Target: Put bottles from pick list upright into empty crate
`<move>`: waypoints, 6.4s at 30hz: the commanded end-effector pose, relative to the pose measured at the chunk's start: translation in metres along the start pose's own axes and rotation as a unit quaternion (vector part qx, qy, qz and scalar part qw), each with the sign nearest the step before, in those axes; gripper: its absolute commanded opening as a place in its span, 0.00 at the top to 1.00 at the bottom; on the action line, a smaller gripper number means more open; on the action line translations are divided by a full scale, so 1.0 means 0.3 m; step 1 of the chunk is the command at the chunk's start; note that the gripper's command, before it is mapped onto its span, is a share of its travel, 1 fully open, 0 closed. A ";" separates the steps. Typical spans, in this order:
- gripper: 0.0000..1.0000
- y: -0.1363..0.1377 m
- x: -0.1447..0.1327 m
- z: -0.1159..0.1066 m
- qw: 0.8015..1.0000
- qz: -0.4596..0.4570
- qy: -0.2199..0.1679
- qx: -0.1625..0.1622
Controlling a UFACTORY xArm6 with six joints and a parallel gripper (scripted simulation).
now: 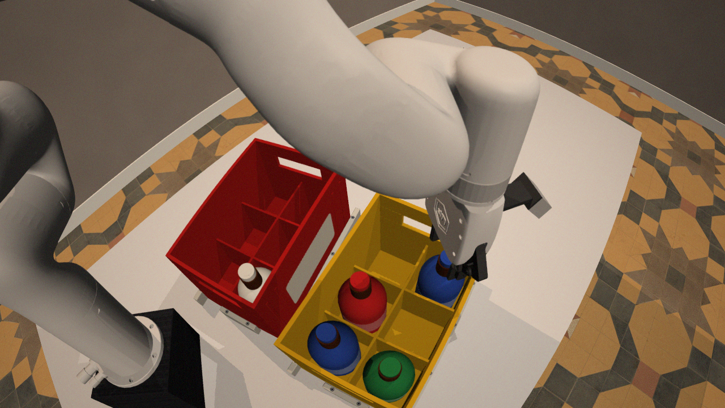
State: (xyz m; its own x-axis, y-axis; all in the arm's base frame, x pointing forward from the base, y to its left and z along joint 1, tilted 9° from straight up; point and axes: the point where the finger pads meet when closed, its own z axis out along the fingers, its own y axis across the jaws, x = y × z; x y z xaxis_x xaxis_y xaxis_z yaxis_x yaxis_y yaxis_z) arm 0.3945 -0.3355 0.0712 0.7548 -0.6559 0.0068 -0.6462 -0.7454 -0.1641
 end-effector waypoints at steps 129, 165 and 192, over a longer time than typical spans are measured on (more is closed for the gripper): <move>1.00 0.000 0.004 -0.202 1.000 0.000 0.002 0.000; 1.00 0.000 0.004 -0.374 1.000 0.000 0.002 0.000; 1.00 0.000 0.003 -0.508 1.000 0.000 0.002 0.000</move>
State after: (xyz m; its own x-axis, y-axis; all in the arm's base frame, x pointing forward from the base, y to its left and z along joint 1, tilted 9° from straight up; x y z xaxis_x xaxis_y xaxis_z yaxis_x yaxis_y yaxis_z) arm 0.3780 -0.3526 0.2137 0.7549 -0.6558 0.0054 -0.6462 -0.7453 -0.1642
